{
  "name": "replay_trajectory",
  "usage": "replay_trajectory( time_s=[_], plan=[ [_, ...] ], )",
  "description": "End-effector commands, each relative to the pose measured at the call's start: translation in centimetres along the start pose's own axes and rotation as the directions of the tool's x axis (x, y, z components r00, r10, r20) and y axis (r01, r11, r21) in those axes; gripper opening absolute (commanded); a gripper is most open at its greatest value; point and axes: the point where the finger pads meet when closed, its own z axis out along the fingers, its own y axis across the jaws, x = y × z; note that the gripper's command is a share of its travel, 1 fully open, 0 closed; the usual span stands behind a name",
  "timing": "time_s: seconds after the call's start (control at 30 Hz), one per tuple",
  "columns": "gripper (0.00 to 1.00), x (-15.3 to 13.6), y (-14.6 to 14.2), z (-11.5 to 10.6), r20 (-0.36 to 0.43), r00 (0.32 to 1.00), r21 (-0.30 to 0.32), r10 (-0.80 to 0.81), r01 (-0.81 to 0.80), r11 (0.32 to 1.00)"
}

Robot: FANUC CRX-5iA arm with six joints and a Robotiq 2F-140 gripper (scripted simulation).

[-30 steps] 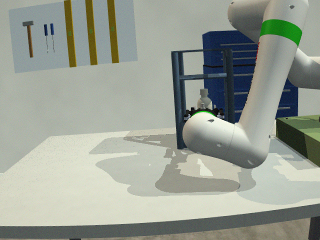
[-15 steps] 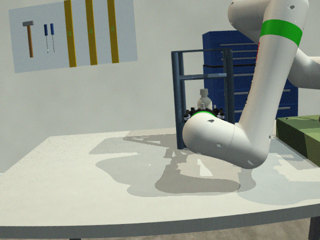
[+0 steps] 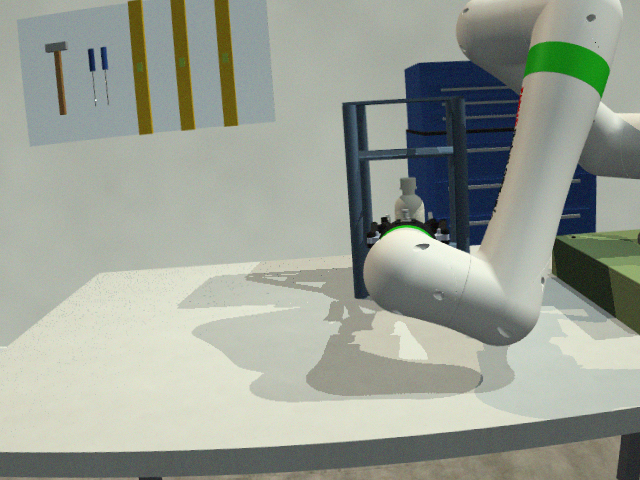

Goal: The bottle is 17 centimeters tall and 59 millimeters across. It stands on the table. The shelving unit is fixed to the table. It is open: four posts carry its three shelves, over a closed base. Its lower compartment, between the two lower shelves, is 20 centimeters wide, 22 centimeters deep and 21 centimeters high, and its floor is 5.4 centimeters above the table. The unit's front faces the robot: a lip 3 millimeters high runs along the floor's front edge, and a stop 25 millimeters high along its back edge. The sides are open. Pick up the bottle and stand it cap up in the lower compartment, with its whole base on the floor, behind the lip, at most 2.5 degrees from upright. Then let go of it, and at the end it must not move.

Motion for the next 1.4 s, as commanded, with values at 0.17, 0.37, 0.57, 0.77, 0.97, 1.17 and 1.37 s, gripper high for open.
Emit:
replay_trajectory(
  time_s=[0.17, 0.37, 0.57, 0.77, 0.97, 1.17, 1.37],
  plan=[
    [0.48, 0.0, 0.0, -2.3, 0.000, 1.000, 0.000, 0.000, 0.000, 1.000],
    [0.48, 0.0, 0.0, -3.8, 0.000, 1.000, 0.000, 0.000, 0.000, 1.000],
    [0.48, 0.0, 0.0, -5.3, 0.000, 1.000, 0.000, 0.000, 0.000, 1.000],
    [0.48, 0.0, 0.0, -6.0, 0.000, 1.000, 0.000, 0.000, 0.000, 1.000],
    [0.48, 0.0, 0.0, -6.7, 0.000, 1.000, 0.000, 0.000, 0.000, 1.000],
    [0.48, 0.0, 0.0, -6.8, 0.000, 1.000, 0.000, 0.000, 0.000, 1.000],
    [0.48, 0.0, 0.0, -6.8, 0.000, 1.000, 0.000, 0.000, 0.000, 1.000]
  ],
)
